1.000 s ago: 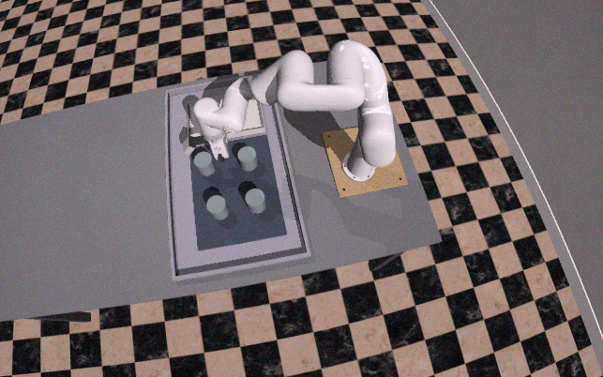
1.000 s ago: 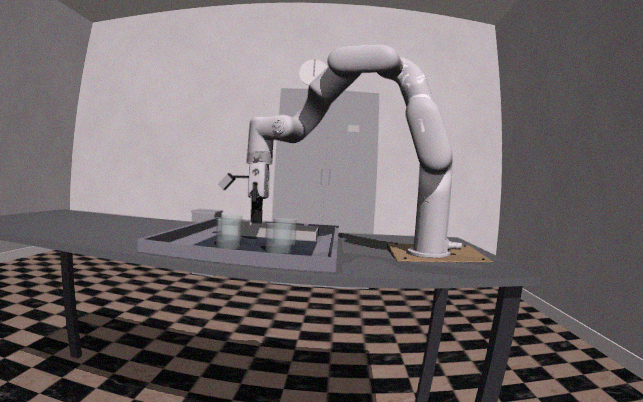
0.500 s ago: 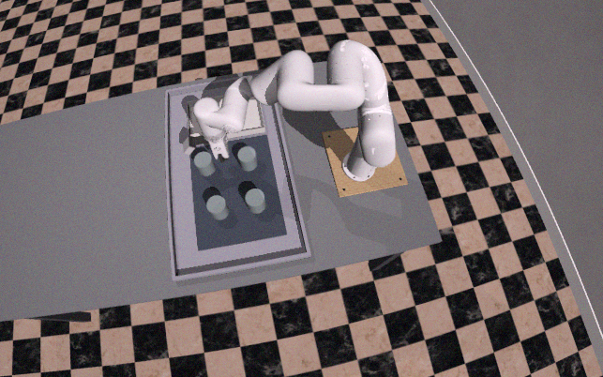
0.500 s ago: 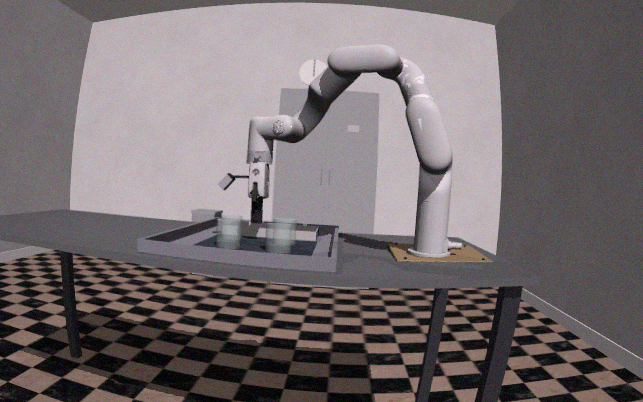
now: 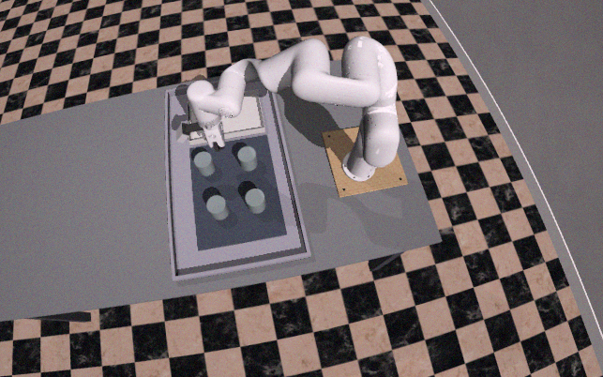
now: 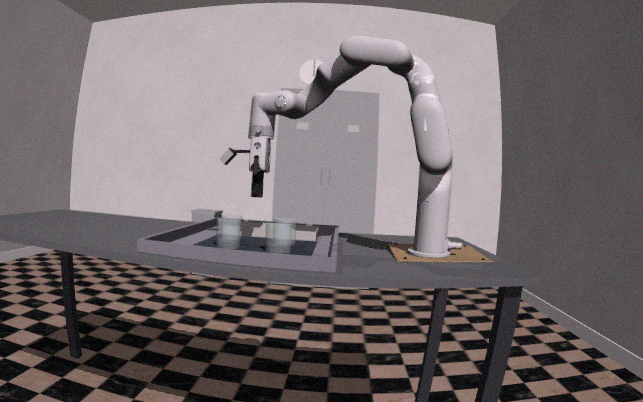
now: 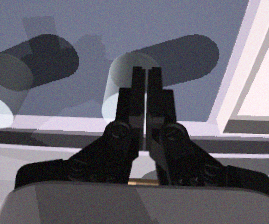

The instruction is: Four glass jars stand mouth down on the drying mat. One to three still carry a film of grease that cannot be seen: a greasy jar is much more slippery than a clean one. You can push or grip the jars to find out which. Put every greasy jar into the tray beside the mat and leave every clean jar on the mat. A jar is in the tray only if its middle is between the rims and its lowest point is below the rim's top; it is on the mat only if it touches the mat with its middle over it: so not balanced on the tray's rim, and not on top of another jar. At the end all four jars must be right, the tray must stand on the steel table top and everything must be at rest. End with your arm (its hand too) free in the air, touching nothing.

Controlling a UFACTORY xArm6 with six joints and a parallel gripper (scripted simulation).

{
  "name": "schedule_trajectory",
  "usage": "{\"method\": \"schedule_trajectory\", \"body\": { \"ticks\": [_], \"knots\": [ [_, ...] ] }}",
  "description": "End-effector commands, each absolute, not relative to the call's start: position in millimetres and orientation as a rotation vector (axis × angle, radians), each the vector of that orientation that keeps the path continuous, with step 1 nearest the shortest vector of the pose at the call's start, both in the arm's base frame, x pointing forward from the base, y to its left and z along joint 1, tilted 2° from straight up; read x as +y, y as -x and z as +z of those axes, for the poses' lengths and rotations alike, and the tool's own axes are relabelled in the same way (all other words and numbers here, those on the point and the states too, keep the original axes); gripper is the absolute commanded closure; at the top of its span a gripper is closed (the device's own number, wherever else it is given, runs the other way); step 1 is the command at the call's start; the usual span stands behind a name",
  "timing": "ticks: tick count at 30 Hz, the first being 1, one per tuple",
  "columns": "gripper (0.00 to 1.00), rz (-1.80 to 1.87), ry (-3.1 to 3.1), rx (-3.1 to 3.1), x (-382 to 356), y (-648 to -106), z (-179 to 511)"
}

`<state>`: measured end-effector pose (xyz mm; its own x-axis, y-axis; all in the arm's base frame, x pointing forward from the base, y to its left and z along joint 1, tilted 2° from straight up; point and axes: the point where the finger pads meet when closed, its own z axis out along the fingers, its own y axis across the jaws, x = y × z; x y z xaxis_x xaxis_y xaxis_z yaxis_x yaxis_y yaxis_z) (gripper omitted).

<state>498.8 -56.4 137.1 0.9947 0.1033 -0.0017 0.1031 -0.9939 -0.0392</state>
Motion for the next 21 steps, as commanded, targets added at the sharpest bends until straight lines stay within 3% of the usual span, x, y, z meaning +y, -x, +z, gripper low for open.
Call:
{"method": "schedule_trajectory", "body": {
  "ticks": [1,21],
  "knots": [
    [1.00,0.009,3.098,-0.162,-33,-493,142],
    [1.00,0.009,3.098,-0.162,112,-461,148]
  ]
}}
